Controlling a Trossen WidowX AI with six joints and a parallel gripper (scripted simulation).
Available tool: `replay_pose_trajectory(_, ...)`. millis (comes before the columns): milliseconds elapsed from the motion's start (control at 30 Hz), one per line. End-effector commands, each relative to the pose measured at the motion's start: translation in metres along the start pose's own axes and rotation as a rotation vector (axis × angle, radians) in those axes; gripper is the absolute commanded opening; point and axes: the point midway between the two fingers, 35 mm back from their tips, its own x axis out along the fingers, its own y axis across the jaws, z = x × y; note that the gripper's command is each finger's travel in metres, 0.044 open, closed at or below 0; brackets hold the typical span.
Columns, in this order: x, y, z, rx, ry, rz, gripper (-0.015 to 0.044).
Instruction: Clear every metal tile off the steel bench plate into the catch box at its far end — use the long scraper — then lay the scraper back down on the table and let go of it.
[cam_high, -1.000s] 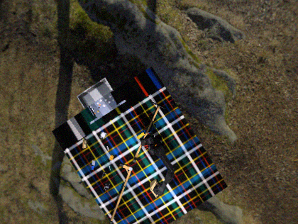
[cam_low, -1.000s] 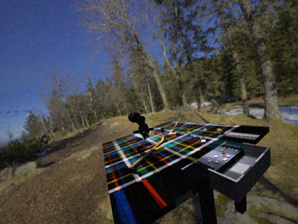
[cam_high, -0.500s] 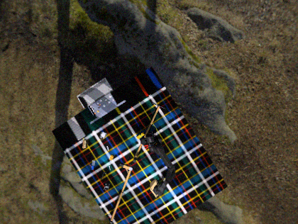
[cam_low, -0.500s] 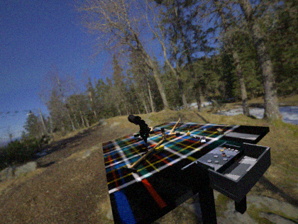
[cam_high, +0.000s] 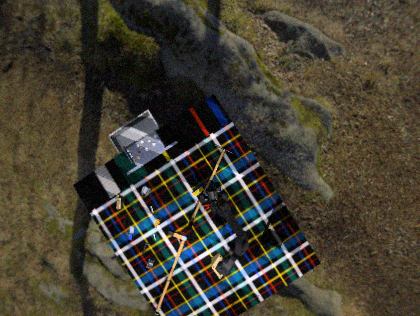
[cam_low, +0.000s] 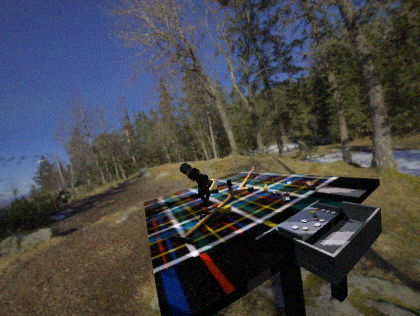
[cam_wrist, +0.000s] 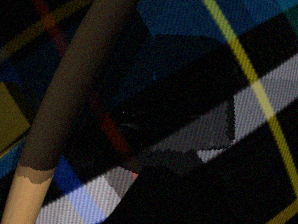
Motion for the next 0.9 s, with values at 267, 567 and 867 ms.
replay_pose_trajectory(267,0.027,-0.002,-0.011,-0.03,0.009,0.003,0.0)
replay_pose_trajectory(567,0.038,-0.003,-0.014,-0.039,0.007,0.003,0.0)
replay_pose_trajectory(867,0.039,0.003,-0.009,-0.03,0.004,0.003,0.0)
